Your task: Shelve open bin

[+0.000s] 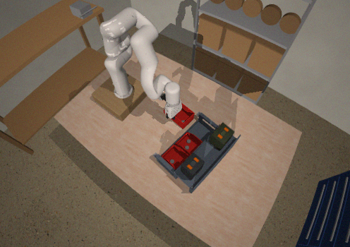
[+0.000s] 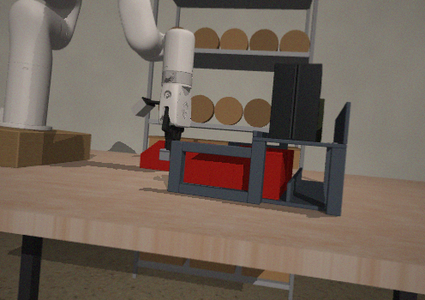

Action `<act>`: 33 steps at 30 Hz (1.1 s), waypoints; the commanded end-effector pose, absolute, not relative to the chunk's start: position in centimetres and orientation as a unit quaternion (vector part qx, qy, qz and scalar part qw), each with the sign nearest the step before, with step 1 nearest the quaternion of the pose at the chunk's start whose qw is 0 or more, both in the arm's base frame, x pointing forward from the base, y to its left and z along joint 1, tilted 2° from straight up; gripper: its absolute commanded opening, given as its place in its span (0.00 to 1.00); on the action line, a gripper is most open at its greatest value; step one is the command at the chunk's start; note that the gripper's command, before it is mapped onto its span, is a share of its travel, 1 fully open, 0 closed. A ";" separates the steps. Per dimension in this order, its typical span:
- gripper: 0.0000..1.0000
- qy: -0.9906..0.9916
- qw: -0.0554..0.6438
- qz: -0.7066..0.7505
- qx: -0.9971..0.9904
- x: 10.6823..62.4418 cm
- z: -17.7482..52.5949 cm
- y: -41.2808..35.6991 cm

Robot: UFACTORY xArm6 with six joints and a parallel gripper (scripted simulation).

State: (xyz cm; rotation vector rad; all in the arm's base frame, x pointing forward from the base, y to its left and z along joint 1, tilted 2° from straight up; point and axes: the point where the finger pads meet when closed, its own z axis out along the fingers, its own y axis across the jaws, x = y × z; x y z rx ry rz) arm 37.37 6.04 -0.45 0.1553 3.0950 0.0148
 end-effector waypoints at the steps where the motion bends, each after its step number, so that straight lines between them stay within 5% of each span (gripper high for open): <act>1: 0.00 0.999 0.017 0.004 0.050 37.0 -0.6 6.0; 23: 0.00 0.999 0.017 0.004 0.050 36.9 -0.7 5.9; 24: 0.28 0.998 0.022 0.005 0.050 37.4 -0.4 6.0; 33: 0.28 0.998 0.022 0.005 0.050 37.4 -0.4 6.0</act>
